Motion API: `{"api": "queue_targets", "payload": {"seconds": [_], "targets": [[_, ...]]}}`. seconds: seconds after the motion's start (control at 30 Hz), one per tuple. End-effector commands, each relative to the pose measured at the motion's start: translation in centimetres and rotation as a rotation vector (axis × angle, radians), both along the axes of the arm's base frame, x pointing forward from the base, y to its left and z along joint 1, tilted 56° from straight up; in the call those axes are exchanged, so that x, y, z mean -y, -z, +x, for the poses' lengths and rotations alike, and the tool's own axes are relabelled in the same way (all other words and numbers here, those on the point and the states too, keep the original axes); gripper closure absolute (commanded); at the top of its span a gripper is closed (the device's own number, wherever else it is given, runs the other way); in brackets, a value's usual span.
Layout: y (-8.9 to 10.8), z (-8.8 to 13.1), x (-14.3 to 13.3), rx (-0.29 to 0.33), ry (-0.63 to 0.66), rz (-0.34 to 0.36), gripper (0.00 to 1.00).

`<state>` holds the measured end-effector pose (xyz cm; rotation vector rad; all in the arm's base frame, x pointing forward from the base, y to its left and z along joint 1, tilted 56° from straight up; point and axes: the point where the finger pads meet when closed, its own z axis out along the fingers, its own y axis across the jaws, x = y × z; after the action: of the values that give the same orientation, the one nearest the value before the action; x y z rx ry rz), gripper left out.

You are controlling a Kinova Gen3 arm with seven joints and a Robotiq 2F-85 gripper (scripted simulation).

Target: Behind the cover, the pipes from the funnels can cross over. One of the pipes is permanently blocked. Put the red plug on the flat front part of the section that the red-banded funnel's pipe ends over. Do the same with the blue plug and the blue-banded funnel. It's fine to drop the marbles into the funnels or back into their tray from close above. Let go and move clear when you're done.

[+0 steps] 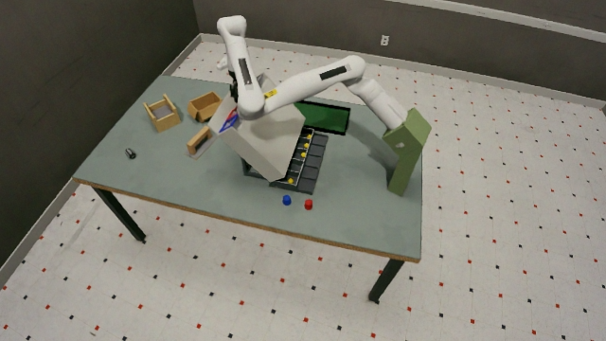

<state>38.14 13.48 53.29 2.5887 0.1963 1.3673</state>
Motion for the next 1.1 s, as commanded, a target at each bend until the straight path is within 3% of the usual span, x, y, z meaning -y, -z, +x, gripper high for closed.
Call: {"api": "queue_targets", "payload": {"seconds": [0.0, 0.27, 0.3, 0.83, 0.87, 0.97, 1.07], "targets": [[-0.1, 0.0, 0.0, 0.001, -0.001, 0.000, 0.00], [-0.1, 0.0, 0.0, 0.001, -0.001, 0.000, 0.00], [-1.7, -2.5, -0.4, 0.001, -0.001, 0.000, 0.00], [-1.7, -2.5, -0.4, 0.001, -0.001, 0.000, 0.00], [3.8, -6.5, 1.0, 0.001, 0.000, 0.000, 0.00], [4.3, -6.8, 1.0, 0.001, 0.000, 0.000, 0.00], [6.1, -8.0, 1.4, 0.001, 0.000, 0.000, 0.00]]}}
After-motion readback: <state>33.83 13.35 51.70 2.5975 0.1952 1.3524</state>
